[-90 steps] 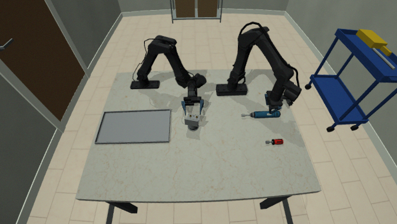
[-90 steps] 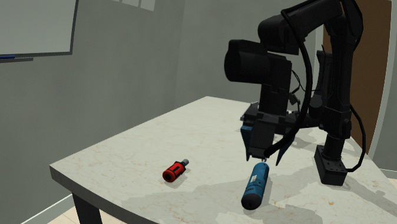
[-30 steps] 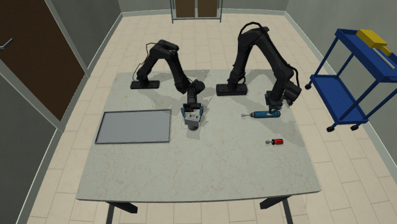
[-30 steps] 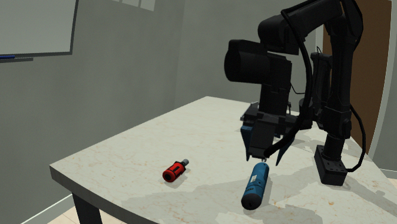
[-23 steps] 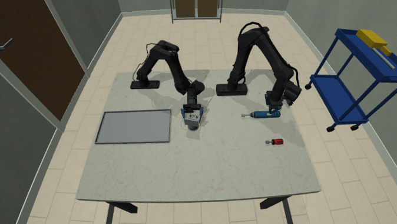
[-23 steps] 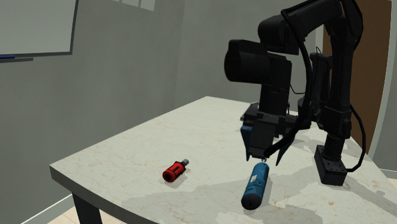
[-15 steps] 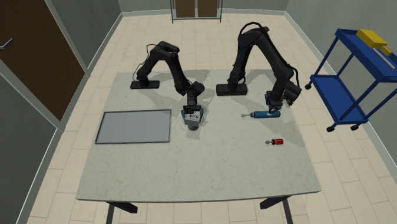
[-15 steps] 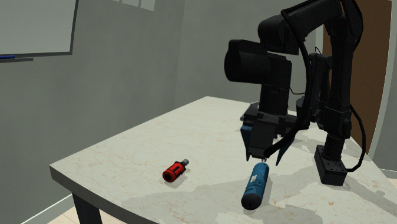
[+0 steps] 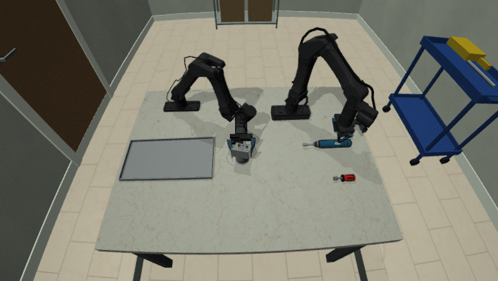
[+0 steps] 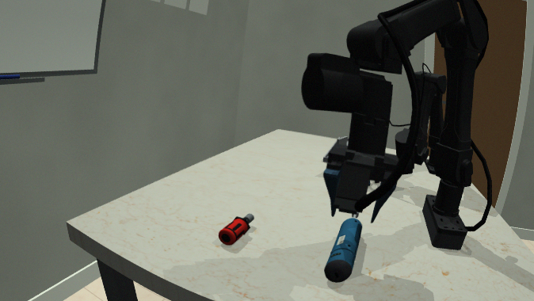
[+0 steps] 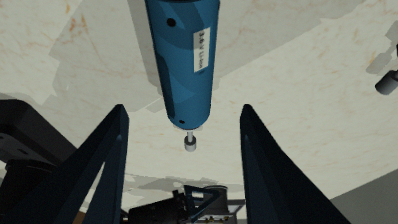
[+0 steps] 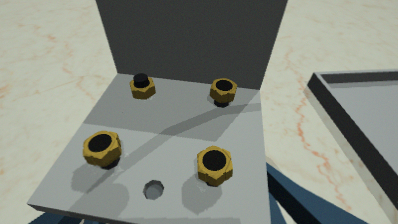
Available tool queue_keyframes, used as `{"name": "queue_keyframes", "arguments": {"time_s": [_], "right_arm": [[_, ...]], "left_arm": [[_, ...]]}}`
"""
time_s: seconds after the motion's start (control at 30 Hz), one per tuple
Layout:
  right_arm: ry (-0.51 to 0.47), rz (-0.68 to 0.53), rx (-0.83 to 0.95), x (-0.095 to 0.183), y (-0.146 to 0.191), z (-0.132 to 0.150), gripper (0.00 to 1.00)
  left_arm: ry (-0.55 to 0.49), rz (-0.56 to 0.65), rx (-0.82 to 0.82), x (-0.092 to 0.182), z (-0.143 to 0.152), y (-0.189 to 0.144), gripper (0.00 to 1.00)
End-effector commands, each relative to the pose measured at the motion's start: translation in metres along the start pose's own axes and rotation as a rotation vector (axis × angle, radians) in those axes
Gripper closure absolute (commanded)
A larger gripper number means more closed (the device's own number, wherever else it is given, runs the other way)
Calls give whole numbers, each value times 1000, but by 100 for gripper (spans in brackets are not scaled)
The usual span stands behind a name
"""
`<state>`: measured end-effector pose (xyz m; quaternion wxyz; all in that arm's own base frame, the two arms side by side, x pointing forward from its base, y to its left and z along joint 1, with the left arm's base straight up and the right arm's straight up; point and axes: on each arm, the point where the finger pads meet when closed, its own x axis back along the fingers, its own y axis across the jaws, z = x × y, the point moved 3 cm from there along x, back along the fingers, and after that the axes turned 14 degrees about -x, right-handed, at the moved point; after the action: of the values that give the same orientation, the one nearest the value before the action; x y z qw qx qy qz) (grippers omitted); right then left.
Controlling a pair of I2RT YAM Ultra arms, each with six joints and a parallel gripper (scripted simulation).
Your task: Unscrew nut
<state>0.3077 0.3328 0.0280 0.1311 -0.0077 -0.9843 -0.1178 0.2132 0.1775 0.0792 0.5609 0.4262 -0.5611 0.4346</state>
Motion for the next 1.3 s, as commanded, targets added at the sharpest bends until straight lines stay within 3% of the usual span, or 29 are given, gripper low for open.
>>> {"name": "queue_keyframes", "arguments": {"time_s": [0.0, 1.27], "right_arm": [[-28, -16, -42, -1, 13, -15, 14], [-15, -9, -22, -5, 12, -8, 14]], "left_arm": [[-17, -3, 5, 4, -1, -1, 35], [-17, -3, 5, 4, -1, -1, 35]]}}
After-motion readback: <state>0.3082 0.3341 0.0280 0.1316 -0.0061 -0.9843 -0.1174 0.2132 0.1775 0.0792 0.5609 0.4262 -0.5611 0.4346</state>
